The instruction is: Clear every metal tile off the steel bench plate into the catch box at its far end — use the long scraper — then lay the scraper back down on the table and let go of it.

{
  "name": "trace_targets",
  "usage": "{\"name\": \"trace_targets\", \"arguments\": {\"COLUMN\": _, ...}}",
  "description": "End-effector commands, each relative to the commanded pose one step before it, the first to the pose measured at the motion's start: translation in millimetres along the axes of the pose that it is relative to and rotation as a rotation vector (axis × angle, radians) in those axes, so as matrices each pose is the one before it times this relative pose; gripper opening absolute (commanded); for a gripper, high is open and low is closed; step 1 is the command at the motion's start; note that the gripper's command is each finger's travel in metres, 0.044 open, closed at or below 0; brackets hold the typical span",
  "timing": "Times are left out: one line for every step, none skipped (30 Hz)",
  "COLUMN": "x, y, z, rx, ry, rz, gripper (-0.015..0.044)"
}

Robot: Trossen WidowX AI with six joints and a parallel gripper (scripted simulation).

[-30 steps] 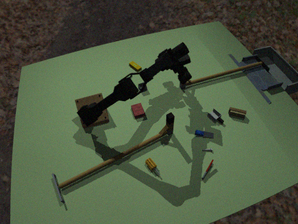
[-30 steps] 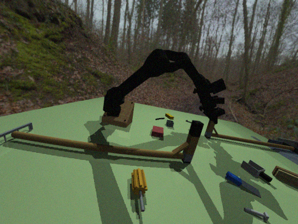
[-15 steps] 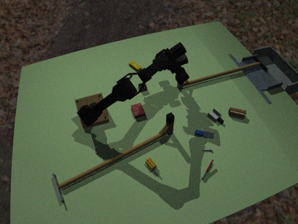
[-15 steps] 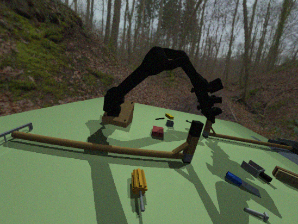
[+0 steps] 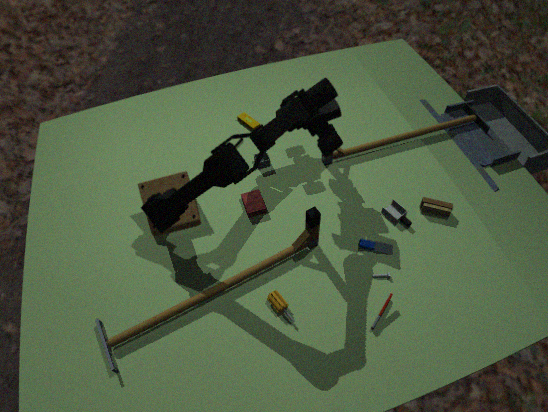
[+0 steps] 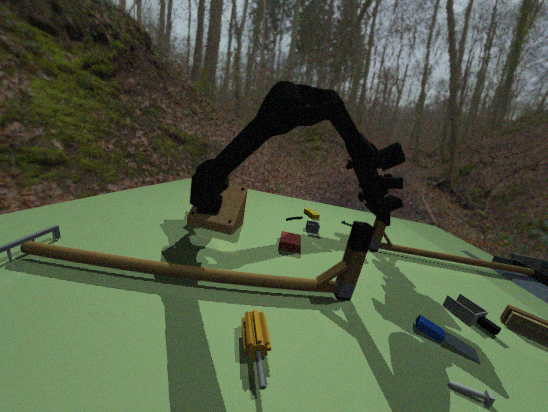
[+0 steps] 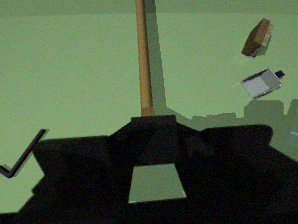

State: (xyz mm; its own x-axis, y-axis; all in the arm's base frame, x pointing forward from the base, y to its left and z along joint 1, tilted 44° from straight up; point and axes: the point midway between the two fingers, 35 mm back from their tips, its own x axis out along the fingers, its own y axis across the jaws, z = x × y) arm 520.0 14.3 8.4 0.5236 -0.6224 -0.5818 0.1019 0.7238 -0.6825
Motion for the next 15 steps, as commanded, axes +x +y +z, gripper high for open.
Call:
{"name": "trace_targets", "arguments": {"x": -9.03, "y": 3.07, "z": 2.18, "rx": 0.0011, "ry": -0.01661, "rz": 0.00474, "gripper": 0.0000}}
{"name": "trace_targets", "arguments": {"x": -0.67, "y": 0.15, "z": -0.64, "rx": 0.0000, "ry": 0.00004, "rz": 0.00012, "gripper": 0.0000}}
{"name": "trace_targets", "arguments": {"x": -0.67, "y": 0.15, "z": -0.65, "rx": 0.0000, "ry": 0.00004, "rz": 0.00012, "gripper": 0.0000}}
{"name": "trace_targets", "arguments": {"x": -0.67, "y": 0.15, "z": -0.65, "rx": 0.0000, "ry": 0.00004, "rz": 0.00012, "gripper": 0.0000}}
{"name": "trace_targets", "arguments": {"x": -0.67, "y": 0.15, "z": -0.65, "rx": 0.0000, "ry": 0.00004, "rz": 0.00012, "gripper": 0.0000}}
{"name": "trace_targets", "arguments": {"x": -0.67, "y": 0.15, "z": -0.65, "rx": 0.0000, "ry": 0.00003, "rz": 0.00011, "gripper": 0.0000}}
{"name": "trace_targets", "arguments": {"x": -0.67, "y": 0.14, "z": -0.66, "rx": 0.0000, "ry": 0.00003, "rz": 0.00011, "gripper": 0.0000}}
{"name": "trace_targets", "arguments": {"x": -0.66, "y": 0.14, "z": -0.66, "rx": 0.0000, "ry": 0.00003, "rz": 0.00011, "gripper": 0.0000}}
{"name": "trace_targets", "arguments": {"x": -0.66, "y": 0.14, "z": -0.66, "rx": 0.0000, "ry": 0.00003, "rz": 0.00011, "gripper": 0.0000}}
{"name": "trace_targets", "arguments": {"x": -0.67, "y": 0.15, "z": -0.67, "rx": 0.0000, "ry": 0.00003, "rz": 0.00011, "gripper": 0.0000}}
{"name": "trace_targets", "arguments": {"x": -0.67, "y": 0.15, "z": -0.67, "rx": 0.0000, "ry": 0.00003, "rz": 0.00011, "gripper": 0.0000}}
{"name": "trace_targets", "arguments": {"x": -0.66, "y": 0.15, "z": -0.67, "rx": 0.0000, "ry": 0.00003, "rz": 0.00011, "gripper": 0.0000}}
{"name": "trace_targets", "arguments": {"x": -0.66, "y": 0.14, "z": -0.68, "rx": 0.0000, "ry": 0.00003, "rz": 0.00011, "gripper": 0.0000}}
{"name": "trace_targets", "arguments": {"x": -0.66, "y": 0.14, "z": -0.68, "rx": 0.0000, "ry": 0.00003, "rz": 0.00011, "gripper": 0.0000}}
{"name": "trace_targets", "arguments": {"x": -0.66, "y": 0.14, "z": -0.68, "rx": 0.0000, "ry": 0.00003, "rz": 0.00011, "gripper": 0.0000}}
